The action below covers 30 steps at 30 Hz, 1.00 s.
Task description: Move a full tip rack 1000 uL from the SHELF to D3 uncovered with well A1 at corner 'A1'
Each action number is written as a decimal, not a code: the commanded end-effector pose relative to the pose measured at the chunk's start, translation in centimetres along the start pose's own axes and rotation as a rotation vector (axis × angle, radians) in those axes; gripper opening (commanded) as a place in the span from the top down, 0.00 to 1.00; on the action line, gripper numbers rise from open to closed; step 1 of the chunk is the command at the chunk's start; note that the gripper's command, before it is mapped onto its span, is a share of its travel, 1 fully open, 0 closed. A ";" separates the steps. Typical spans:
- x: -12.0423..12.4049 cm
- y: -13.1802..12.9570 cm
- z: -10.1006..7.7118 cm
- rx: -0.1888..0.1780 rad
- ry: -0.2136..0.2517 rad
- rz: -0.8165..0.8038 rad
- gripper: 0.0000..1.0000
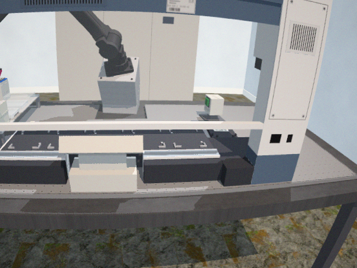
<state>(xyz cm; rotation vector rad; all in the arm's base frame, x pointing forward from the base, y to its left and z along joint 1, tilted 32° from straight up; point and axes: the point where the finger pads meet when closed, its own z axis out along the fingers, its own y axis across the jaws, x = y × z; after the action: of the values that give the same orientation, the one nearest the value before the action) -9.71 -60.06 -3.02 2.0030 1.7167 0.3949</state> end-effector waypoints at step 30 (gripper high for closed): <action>-2.5 0.1 -8.5 0.017 -0.082 -0.022 1.00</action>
<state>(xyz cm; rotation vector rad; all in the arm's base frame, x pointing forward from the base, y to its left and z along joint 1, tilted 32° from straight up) -10.94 -59.12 -0.25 2.0160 1.7125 0.4174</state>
